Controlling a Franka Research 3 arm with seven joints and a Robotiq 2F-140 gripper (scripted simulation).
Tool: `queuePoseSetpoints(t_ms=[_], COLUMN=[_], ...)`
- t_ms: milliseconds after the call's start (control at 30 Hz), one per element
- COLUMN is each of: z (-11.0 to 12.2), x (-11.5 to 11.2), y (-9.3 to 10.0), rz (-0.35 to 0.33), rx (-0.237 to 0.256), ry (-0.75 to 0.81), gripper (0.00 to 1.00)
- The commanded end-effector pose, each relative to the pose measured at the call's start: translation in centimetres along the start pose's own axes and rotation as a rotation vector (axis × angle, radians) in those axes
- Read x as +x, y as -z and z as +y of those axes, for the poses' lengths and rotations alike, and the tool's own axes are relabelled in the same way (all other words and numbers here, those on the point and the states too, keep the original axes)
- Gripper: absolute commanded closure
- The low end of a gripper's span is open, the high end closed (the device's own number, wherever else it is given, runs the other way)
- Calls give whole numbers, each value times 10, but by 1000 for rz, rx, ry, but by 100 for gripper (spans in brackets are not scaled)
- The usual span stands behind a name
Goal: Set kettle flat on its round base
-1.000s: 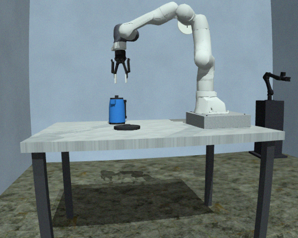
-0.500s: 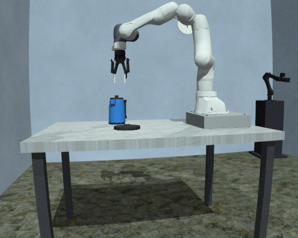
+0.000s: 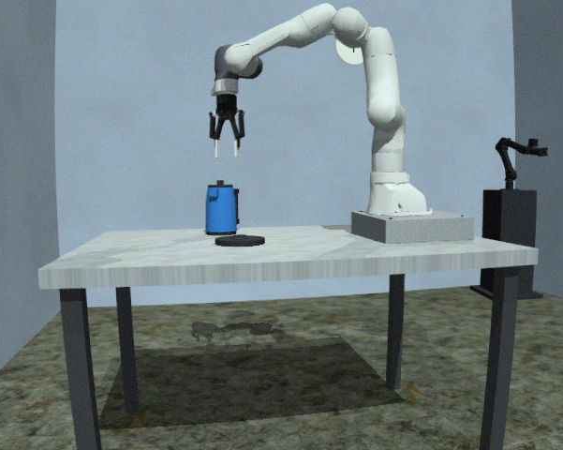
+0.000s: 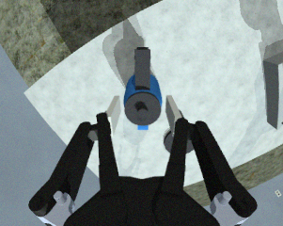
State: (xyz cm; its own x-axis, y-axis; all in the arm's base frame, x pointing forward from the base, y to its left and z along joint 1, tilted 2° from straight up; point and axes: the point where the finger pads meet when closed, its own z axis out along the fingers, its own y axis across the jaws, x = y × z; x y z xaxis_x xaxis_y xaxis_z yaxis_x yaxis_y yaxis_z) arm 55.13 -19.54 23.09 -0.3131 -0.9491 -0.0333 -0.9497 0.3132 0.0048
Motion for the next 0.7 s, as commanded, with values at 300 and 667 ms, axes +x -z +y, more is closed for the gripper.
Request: queuePoseSetpoints(t_ms=[300, 667], z=[-1, -1], x=[0, 0], y=[0, -26], rz=[3, 3], rx=[3, 3], ry=[-6, -6], gripper=[53, 53])
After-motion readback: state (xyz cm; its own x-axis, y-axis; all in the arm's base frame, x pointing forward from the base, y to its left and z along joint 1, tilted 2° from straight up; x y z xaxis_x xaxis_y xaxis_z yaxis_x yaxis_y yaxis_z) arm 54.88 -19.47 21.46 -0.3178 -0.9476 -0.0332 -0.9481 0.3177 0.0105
